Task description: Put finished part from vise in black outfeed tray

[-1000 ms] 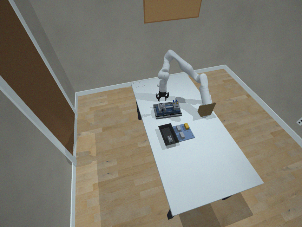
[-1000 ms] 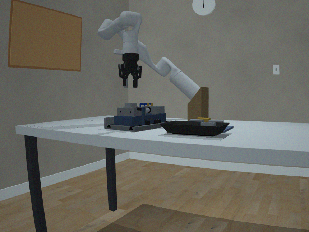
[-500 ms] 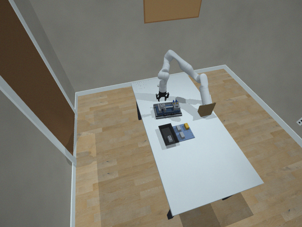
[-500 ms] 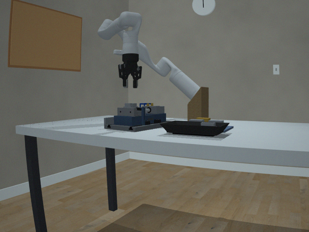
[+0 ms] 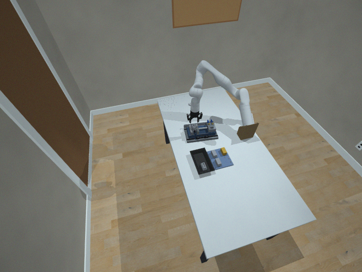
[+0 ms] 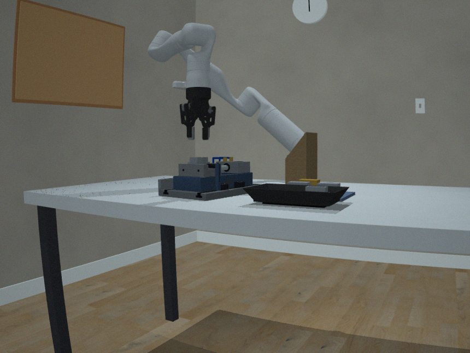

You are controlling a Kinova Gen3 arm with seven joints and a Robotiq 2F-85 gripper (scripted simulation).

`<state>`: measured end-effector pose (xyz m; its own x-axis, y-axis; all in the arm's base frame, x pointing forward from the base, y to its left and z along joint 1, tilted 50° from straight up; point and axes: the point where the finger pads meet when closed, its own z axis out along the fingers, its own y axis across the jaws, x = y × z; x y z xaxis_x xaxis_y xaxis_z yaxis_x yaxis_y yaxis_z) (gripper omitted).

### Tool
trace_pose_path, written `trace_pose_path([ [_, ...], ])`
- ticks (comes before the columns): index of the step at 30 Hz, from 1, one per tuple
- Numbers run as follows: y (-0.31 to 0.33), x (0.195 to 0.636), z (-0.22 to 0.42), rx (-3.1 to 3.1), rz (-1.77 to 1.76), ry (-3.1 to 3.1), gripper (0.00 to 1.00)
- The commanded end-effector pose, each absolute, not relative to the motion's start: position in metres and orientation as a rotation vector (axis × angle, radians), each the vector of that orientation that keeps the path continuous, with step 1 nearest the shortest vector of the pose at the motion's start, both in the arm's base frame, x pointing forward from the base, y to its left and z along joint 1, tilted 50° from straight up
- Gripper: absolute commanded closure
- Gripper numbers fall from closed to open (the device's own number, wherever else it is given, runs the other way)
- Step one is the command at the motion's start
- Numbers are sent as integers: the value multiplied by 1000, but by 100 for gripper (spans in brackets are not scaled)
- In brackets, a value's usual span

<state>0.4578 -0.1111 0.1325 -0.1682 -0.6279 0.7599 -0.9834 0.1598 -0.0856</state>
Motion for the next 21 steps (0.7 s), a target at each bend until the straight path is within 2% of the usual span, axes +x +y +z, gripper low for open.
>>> trace_pose_path([
  [1,-113,457,131,1525,800,-1868,33],
  [21,-137,454,111,1525,800,-1868,33],
])
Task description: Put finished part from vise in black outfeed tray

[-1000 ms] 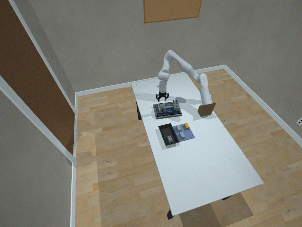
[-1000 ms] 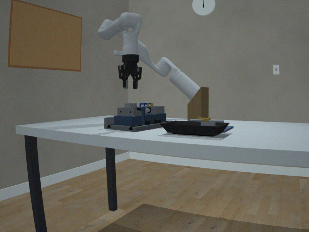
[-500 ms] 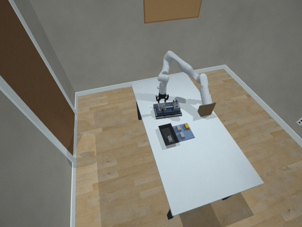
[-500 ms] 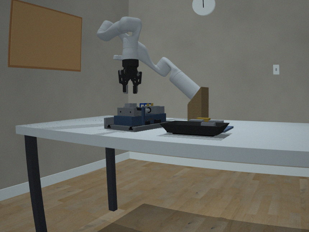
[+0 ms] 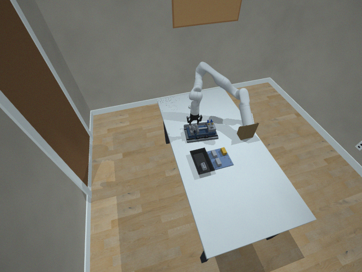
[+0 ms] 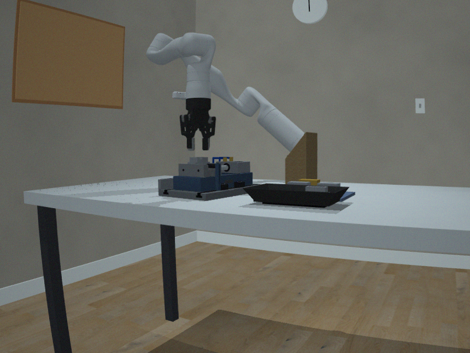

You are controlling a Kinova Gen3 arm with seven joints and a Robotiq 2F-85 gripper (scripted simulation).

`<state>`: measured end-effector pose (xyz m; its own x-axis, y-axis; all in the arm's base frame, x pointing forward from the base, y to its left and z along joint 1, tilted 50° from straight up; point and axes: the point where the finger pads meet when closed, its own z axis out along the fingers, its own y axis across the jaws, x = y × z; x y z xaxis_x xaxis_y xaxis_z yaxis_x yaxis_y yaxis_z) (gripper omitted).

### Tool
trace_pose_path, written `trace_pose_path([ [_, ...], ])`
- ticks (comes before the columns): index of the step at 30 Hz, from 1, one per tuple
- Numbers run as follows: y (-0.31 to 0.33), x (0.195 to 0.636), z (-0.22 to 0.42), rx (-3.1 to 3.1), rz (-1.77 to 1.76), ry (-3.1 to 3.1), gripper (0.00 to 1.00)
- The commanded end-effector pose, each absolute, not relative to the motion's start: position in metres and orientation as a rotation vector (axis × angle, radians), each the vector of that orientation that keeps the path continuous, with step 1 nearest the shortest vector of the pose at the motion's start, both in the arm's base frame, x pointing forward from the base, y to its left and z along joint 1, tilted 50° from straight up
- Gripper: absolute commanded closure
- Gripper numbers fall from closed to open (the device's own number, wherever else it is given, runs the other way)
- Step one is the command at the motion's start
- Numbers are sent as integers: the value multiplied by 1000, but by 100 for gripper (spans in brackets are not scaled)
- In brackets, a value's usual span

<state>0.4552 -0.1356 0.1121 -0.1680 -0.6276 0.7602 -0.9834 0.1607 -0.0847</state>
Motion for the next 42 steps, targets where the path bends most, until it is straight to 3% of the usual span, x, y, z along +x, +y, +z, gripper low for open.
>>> trace_pose_path([
  [1,-138,454,110,1525,800,-1868,33],
  [42,-144,454,105,1525,800,-1868,33],
])
